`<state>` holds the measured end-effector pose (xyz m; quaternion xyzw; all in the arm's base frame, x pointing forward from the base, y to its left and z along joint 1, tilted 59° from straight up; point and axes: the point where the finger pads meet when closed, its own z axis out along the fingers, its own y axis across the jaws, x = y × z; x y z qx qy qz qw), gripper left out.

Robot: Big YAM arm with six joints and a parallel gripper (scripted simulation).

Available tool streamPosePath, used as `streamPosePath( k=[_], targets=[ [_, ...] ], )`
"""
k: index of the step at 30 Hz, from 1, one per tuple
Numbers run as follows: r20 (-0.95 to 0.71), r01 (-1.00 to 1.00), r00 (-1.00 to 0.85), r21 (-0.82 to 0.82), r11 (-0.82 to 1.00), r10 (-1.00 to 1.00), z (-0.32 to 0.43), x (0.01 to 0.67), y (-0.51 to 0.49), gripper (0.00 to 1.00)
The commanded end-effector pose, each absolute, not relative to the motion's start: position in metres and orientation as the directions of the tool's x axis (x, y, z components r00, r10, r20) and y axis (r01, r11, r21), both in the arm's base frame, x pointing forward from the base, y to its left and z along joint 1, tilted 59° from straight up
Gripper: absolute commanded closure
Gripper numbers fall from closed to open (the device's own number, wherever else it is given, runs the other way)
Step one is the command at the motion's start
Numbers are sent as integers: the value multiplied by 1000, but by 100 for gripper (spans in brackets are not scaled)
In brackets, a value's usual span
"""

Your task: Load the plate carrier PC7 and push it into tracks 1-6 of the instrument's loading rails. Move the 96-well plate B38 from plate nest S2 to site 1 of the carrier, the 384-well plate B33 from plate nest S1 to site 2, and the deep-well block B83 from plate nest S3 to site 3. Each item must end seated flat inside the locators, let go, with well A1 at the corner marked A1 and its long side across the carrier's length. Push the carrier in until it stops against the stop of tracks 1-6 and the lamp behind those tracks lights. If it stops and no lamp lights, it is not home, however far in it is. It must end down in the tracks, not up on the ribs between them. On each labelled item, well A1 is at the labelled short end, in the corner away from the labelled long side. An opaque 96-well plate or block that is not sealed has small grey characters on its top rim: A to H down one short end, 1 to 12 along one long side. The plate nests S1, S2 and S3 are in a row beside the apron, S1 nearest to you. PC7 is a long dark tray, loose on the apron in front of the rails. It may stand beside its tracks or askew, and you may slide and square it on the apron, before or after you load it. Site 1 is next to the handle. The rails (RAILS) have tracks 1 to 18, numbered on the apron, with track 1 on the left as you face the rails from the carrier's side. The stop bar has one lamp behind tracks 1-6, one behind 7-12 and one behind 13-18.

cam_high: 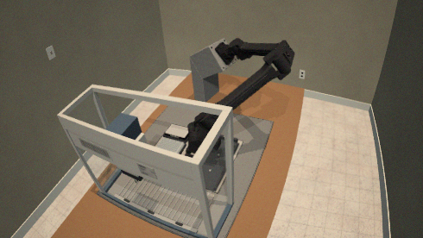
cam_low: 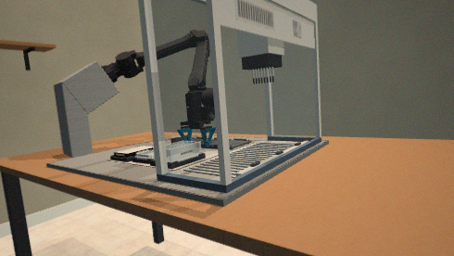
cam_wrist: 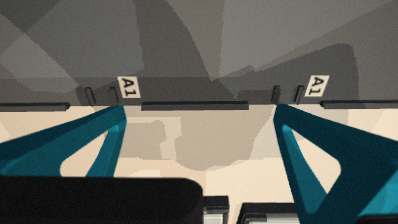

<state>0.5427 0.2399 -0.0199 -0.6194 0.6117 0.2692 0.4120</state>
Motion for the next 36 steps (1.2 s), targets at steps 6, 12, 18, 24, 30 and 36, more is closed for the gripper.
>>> streamPosePath(
  k=[6, 12, 18, 24, 30, 36],
  targets=[
    [-845, -980, 121, -186, 73, -521, -1, 539, 255, 0],
    [-845, -980, 120, -185, 74, -522, 1, 539, 255, 0],
    [-842, -979, 90, -172, 107, -531, -18, 552, 224, 0],
    [-842, -980, 96, -172, 95, -530, -24, 550, 227, 0],
    [-842, -976, 104, -189, 108, -529, -2, 547, 202, 0],
    [-842, -976, 105, -189, 108, -529, 10, 542, 182, 0]
  ],
)
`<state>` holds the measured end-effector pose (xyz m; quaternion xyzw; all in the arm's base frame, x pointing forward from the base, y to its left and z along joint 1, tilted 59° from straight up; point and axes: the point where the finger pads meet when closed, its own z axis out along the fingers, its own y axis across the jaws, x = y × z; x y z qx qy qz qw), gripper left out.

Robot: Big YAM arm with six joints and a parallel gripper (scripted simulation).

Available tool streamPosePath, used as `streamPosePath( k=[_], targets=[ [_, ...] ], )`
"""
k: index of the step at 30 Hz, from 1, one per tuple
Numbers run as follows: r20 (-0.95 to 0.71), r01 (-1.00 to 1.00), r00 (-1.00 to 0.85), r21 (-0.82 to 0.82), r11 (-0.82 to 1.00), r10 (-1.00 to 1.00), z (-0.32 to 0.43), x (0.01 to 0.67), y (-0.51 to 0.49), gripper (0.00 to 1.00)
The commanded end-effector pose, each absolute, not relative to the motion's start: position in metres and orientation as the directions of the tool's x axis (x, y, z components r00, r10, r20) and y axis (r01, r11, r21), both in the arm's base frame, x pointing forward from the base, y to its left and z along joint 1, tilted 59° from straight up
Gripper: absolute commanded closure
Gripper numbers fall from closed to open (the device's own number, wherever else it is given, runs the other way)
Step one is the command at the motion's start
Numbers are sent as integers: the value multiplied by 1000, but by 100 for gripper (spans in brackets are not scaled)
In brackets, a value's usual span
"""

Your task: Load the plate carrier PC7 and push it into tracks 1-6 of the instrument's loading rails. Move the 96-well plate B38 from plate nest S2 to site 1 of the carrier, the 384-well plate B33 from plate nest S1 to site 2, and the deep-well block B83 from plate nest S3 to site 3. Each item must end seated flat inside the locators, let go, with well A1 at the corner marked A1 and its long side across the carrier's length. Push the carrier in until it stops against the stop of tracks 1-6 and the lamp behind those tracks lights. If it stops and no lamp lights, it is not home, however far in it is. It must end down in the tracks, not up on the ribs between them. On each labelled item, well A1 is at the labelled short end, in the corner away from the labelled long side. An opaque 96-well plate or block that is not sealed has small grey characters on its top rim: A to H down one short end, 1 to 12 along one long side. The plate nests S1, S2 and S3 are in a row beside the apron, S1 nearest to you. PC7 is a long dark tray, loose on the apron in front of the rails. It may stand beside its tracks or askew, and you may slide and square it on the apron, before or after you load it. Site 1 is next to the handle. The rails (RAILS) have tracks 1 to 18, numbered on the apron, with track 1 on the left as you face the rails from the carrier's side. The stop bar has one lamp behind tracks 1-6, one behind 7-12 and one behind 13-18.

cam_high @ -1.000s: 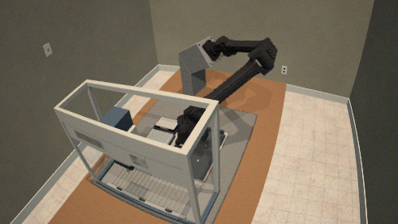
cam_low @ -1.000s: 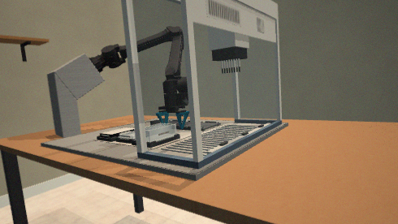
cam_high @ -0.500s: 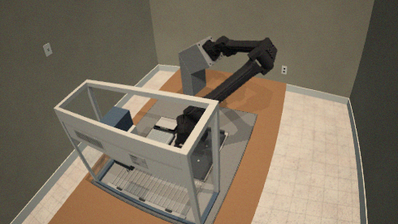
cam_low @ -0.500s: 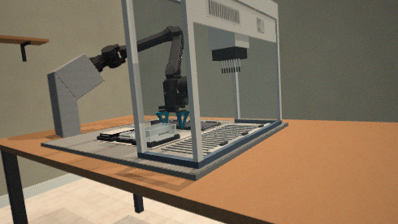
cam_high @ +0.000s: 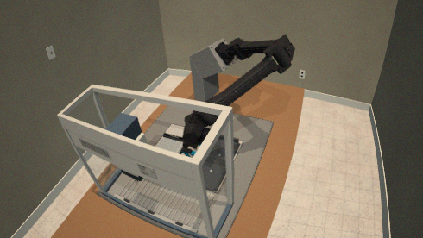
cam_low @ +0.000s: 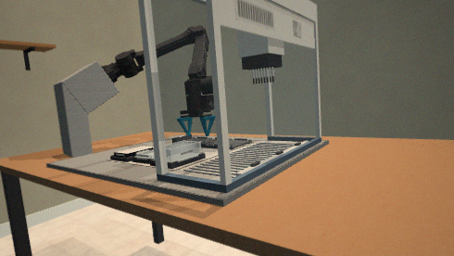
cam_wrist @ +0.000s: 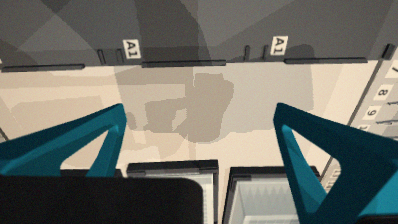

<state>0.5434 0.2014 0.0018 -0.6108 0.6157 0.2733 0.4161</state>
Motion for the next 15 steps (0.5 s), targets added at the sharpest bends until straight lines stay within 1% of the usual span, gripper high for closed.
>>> streamPosePath(
  k=[1, 5, 6, 7, 8, 15],
  targets=[
    [-842, -976, 105, -189, 108, -529, 12, 541, 179, 0],
    [-842, -977, 101, -185, 108, -530, 13, 539, 172, 0],
    [-844, -985, 100, -157, 65, -527, 0, 527, 191, 0],
    [-844, -985, 99, -157, 68, -527, 2, 527, 187, 0],
    [-842, -977, 99, -183, 108, -530, 18, 537, 162, 0],
    [-840, -972, 120, -207, 108, -530, 41, 540, 138, 0]
  ],
)
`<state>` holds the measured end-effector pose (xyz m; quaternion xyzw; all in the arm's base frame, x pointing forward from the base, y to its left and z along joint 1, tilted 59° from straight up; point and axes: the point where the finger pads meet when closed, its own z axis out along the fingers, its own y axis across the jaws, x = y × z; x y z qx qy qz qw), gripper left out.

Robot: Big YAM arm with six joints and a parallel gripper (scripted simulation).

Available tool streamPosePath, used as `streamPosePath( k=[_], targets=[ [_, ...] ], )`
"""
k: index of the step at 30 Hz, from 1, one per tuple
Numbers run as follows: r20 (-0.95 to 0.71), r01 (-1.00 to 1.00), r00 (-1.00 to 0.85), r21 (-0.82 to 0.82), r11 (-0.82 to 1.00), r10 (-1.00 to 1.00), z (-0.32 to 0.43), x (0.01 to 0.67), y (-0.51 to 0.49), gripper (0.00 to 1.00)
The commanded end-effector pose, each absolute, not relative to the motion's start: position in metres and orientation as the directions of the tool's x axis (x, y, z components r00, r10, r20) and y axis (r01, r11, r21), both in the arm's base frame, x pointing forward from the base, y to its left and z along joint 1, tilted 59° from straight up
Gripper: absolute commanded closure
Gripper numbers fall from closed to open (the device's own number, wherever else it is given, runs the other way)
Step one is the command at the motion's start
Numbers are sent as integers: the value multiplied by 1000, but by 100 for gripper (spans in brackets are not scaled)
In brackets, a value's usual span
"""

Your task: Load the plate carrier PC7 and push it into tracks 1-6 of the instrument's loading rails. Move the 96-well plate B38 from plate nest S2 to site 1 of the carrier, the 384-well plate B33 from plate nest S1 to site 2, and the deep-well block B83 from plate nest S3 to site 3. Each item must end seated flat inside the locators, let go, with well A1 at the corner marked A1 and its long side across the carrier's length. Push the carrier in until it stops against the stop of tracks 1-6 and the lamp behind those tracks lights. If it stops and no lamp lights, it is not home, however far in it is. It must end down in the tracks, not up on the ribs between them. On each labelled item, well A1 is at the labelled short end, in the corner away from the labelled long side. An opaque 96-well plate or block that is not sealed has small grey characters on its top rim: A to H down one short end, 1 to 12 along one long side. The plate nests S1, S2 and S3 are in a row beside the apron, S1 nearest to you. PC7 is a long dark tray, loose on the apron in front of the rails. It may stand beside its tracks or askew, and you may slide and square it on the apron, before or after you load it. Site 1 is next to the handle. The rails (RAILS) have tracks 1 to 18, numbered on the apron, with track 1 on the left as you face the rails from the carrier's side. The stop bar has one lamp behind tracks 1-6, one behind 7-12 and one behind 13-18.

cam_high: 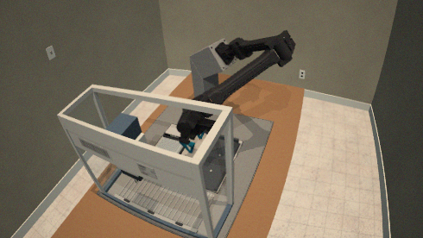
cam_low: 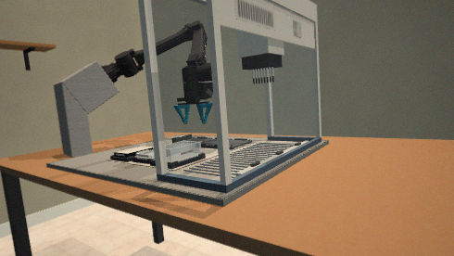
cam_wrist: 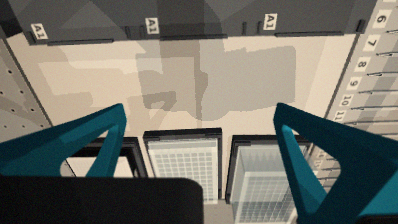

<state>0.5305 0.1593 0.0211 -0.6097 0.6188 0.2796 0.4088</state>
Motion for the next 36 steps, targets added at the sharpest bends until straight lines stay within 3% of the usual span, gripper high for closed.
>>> streamPosePath(
  k=[1, 12, 14, 36],
  targets=[
    [-839, -972, 123, -211, 108, -530, 44, 541, 134, 0],
    [-843, -984, 107, -167, 67, -527, 31, 523, 143, 0],
    [-848, -980, 63, -153, 129, -526, 27, 543, 114, 0],
    [-847, -978, 68, -160, 131, -528, -70, 615, 52, 0]
  ],
)
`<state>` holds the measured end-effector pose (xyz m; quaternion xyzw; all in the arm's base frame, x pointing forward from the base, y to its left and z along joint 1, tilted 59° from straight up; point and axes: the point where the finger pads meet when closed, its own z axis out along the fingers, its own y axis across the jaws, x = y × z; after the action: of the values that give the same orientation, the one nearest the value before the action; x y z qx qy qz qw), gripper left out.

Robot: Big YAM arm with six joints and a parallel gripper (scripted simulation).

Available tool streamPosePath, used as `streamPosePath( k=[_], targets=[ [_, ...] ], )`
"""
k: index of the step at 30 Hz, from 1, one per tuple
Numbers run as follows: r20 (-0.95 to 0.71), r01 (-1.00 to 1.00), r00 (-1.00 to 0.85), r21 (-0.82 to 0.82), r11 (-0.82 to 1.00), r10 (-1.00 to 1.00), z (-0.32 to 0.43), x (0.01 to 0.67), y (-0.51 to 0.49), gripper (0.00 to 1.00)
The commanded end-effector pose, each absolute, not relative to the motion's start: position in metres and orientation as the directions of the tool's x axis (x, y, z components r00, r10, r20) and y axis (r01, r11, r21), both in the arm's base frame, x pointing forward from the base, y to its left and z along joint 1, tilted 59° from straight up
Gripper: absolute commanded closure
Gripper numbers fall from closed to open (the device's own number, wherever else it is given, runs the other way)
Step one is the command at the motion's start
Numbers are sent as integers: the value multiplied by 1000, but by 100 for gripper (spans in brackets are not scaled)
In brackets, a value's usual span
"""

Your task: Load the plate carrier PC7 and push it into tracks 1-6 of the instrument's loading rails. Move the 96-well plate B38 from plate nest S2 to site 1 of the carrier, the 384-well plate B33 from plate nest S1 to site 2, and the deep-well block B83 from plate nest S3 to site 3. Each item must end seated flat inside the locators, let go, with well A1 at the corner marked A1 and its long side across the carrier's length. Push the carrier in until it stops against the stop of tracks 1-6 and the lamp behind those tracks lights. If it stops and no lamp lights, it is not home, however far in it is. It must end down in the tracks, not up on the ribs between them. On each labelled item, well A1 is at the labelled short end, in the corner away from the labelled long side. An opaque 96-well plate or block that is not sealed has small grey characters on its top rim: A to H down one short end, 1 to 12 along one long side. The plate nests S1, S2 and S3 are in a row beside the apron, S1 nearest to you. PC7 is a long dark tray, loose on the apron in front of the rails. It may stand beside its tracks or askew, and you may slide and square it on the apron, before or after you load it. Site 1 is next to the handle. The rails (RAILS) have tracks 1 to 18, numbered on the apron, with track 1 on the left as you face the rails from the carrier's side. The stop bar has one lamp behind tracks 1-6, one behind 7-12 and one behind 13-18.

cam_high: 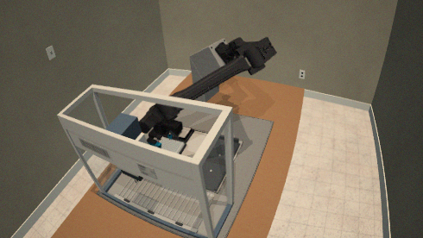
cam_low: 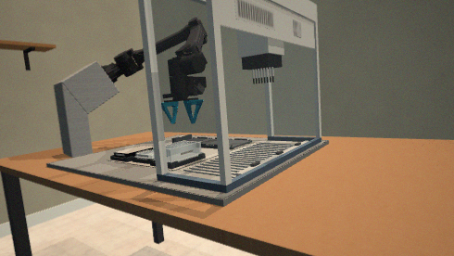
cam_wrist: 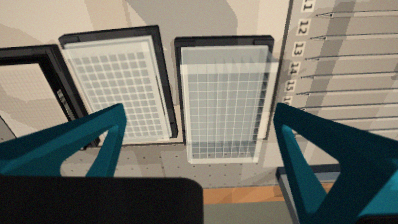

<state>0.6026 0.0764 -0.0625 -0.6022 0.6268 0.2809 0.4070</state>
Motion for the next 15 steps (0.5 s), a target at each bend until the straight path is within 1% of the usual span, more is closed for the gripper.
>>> streamPosePath(
  k=[1, 6, 8, 12, 13, 14, 15],
  targets=[
    [-847, -979, 70, -161, 128, -528, -75, 618, 51, 0],
    [-847, -983, 91, -161, 89, -524, -90, 627, 67, 0],
    [-846, -978, 69, -162, 132, -528, -99, 636, 34, 0],
    [-846, -978, 69, -162, 133, -529, -109, 643, 28, 0],
    [-842, -979, 113, -184, 83, -527, -107, 645, 61, 0],
    [-839, -976, 126, -199, 84, -529, -95, 646, 64, 0],
    [-844, -980, 102, -177, 94, -527, -99, 644, 66, 0]
  ],
)
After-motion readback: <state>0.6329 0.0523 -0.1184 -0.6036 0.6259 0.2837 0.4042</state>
